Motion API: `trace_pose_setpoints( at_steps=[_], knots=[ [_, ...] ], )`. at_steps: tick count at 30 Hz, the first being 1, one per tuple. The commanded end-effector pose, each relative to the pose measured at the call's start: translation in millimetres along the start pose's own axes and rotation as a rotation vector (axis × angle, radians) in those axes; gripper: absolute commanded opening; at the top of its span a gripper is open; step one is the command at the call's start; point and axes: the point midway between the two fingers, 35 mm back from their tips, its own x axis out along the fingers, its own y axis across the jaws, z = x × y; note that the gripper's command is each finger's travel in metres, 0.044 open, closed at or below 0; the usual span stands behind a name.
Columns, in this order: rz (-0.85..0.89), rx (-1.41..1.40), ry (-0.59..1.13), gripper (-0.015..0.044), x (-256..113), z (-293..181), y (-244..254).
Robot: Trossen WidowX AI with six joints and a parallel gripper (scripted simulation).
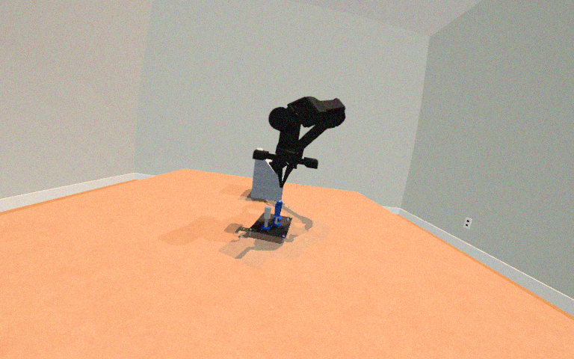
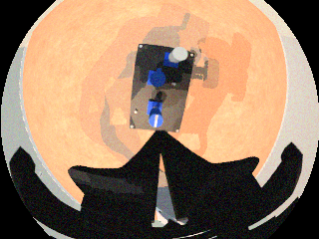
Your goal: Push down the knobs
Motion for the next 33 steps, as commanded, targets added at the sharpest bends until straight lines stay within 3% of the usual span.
trace_pose_setpoints(
  at_steps=[1,33],
  knots=[
    [0.011,0.010,0.020,0.0000,19.3,-5.0,1.7],
    [0.012,0.010,0.020,0.0000,39.4,-5.5,2.1]
  ],
)
